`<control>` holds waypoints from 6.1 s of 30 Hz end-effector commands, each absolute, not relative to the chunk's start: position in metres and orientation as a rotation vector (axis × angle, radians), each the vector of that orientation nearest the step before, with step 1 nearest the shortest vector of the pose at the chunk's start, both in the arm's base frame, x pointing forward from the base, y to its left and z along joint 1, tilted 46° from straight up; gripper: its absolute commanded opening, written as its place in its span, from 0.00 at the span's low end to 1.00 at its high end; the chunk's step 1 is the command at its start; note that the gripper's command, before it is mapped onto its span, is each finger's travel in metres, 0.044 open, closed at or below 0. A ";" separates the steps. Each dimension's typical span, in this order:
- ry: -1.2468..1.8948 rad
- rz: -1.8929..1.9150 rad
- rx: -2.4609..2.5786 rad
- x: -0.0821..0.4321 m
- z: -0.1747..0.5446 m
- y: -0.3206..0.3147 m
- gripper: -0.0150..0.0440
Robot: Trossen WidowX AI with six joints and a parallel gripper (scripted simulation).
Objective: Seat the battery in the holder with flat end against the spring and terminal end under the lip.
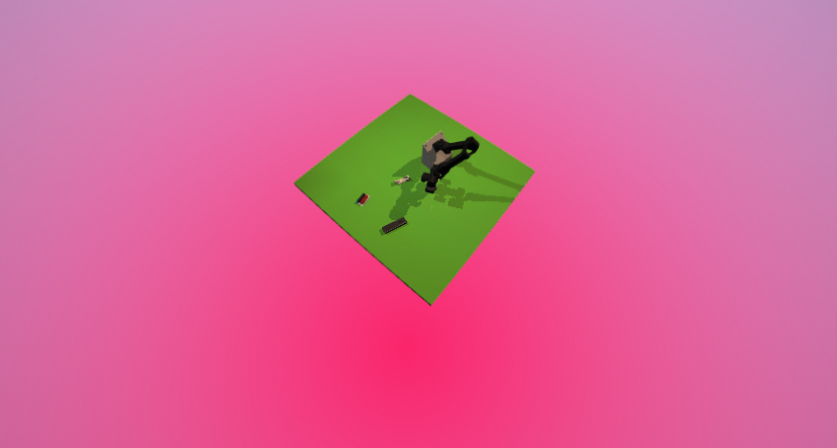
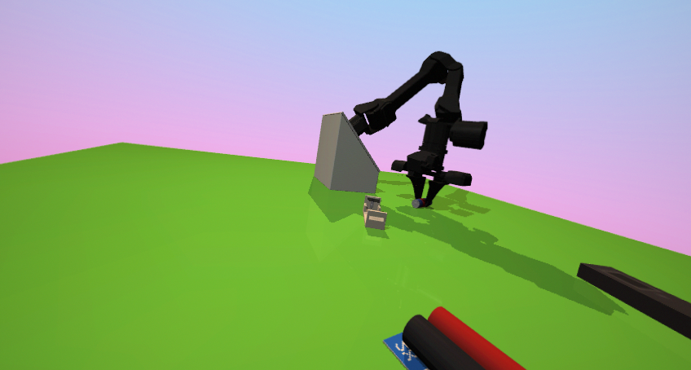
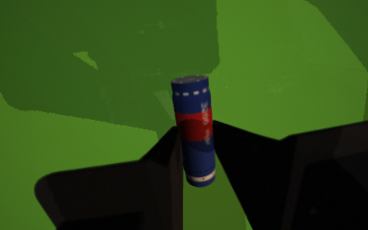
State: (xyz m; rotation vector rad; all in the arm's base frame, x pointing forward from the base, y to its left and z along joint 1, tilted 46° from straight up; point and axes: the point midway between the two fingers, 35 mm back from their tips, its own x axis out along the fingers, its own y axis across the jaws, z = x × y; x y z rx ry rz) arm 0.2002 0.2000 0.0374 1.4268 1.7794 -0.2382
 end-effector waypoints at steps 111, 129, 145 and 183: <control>2.006 0.570 0.775 0.321 -0.078 0.050 0.37; 2.085 0.622 0.764 0.323 -0.083 0.054 0.37; 2.094 0.630 0.764 0.329 -0.085 0.054 0.37; 2.079 0.618 0.762 0.342 -0.091 0.052 0.37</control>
